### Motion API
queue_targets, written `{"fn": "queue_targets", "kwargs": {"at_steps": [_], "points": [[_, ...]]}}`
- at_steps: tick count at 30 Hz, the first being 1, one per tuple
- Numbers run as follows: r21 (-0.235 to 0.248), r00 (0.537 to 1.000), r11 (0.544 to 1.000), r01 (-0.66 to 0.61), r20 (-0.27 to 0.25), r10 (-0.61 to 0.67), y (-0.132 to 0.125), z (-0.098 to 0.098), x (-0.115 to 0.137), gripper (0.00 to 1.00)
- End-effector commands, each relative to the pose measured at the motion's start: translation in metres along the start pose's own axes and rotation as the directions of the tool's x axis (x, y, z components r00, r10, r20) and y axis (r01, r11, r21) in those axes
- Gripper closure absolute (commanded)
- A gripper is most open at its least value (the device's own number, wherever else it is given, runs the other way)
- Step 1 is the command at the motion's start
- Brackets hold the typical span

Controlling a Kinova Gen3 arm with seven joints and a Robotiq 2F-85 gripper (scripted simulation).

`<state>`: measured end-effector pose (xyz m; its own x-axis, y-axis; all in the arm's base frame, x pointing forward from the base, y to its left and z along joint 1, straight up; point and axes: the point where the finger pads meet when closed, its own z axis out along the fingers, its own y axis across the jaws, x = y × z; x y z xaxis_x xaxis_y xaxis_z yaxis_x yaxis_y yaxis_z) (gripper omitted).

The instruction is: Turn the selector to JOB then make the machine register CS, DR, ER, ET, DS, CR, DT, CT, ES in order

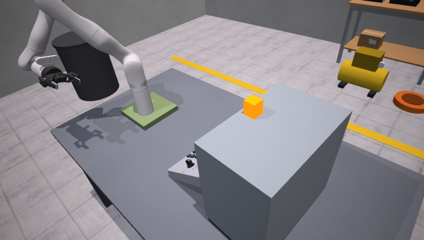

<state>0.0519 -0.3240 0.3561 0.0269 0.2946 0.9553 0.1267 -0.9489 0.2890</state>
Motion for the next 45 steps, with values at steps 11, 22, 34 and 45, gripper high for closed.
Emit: {"fn": "queue_targets", "kwargs": {"at_steps": [11, 22, 34, 45], "points": [[0.106, 0.982, 0.982, 0.155, 0.096, -0.165, -0.044, 0.072, -0.007, 0.0], [0.231, 0.924, 0.927, 0.297, 0.174, -0.34, -0.09, 0.146, -0.014, 0.0], [0.379, 0.818, 0.822, 0.424, 0.23, -0.528, -0.142, 0.23, -0.022, 0.0], [0.486, 0.715, 0.722, 0.492, 0.248, -0.654, -0.179, 0.292, -0.028, 0.0]]}}
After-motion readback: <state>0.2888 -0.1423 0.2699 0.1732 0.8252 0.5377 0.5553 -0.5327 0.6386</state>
